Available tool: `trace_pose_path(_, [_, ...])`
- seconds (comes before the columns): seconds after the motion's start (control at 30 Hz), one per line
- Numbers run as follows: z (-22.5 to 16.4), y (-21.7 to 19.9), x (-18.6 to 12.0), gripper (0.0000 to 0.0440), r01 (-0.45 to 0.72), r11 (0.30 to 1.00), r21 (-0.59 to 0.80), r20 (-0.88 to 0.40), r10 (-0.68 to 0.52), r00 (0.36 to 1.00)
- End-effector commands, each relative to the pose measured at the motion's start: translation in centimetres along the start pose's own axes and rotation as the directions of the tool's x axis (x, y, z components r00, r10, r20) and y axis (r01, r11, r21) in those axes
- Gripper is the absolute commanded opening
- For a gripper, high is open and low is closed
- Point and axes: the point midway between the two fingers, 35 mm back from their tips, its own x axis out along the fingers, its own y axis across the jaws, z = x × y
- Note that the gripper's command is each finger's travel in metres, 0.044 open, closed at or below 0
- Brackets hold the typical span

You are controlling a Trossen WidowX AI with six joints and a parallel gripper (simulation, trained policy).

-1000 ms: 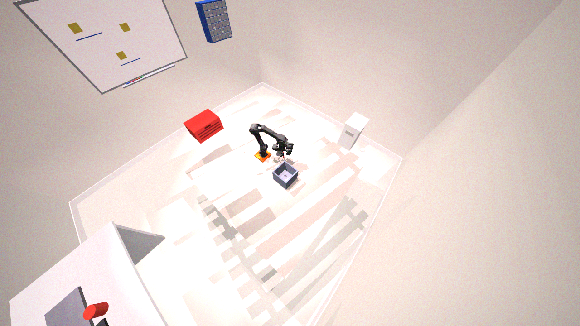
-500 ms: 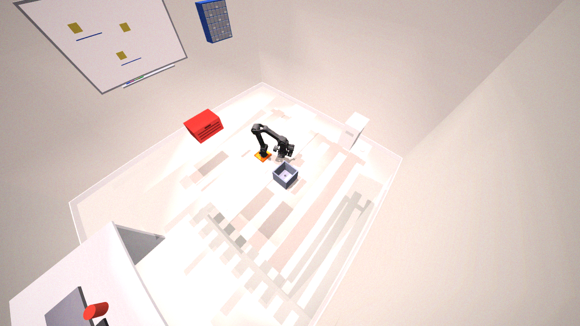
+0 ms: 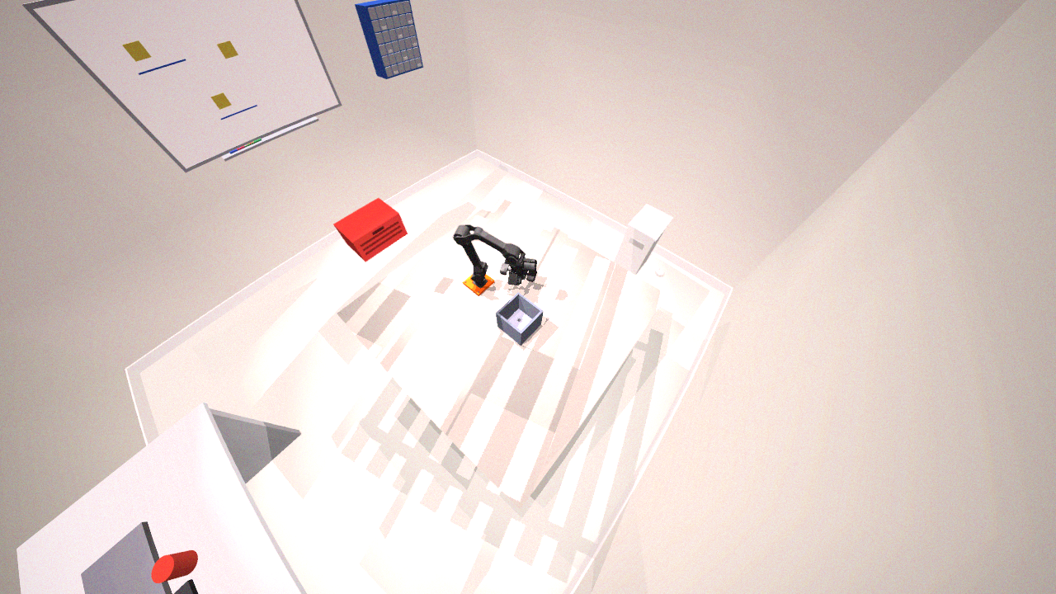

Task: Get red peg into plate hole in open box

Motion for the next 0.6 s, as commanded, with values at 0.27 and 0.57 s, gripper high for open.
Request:
trace_pose_path(0.27, [-0.5,1.9,-5.7,0.0000,-0.164,0.985,-0.057,-0.024,0.163,0.986])
trace_pose_path(0.57, [1.0,2.6,-10.7,0.0000,-0.270,0.958,-0.092,0.040,0.275,0.961])
